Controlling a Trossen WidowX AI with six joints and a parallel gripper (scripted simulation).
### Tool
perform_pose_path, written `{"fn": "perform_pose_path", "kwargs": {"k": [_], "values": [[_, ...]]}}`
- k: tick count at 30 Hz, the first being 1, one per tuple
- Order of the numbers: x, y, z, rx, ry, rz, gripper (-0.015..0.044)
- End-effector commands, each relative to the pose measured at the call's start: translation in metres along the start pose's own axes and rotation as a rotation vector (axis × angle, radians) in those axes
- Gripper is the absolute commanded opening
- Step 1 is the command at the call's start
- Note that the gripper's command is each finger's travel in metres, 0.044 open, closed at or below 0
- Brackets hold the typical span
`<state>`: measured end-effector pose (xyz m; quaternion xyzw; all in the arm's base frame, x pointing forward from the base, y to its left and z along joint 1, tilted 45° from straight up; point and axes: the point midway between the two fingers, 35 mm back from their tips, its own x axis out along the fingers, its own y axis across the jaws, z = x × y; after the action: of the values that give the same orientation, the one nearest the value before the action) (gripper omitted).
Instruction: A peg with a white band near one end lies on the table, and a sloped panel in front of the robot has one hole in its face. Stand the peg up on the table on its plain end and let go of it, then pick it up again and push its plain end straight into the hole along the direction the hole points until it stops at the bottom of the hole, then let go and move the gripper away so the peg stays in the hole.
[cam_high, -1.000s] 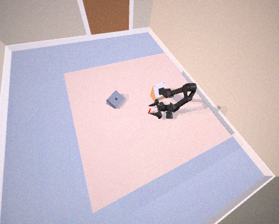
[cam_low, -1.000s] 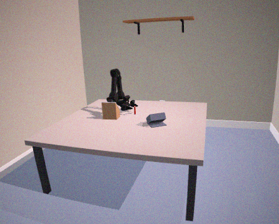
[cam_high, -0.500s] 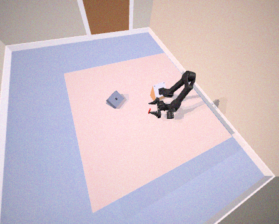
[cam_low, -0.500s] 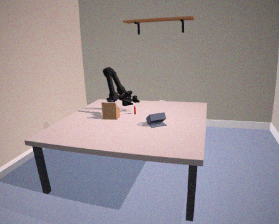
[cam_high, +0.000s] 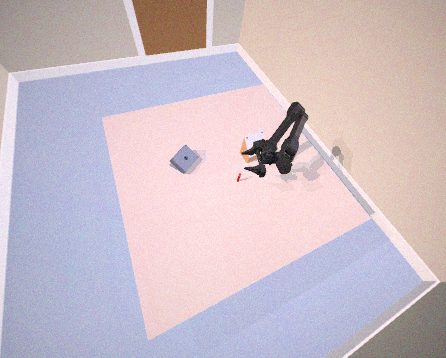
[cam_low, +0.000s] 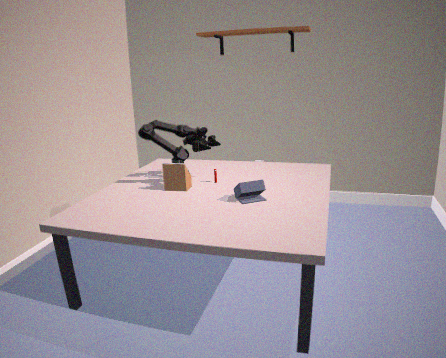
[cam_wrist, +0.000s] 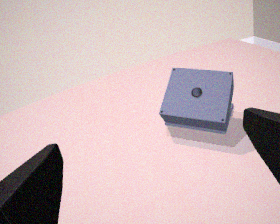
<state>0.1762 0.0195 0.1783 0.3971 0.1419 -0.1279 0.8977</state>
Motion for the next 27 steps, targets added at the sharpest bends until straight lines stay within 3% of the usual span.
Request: {"fn": "perform_pose_path", "kwargs": {"k": [1,20,27], "values": [[-0.006,-0.002,0.009,-0.013,-0.010,0.022,0.0440],[0.011,-0.010,-0.025,-0.385,0.316,-0.159,0.0440],[0.014,-0.018,-0.040,-0.478,0.511,-0.231,0.0440]]}}
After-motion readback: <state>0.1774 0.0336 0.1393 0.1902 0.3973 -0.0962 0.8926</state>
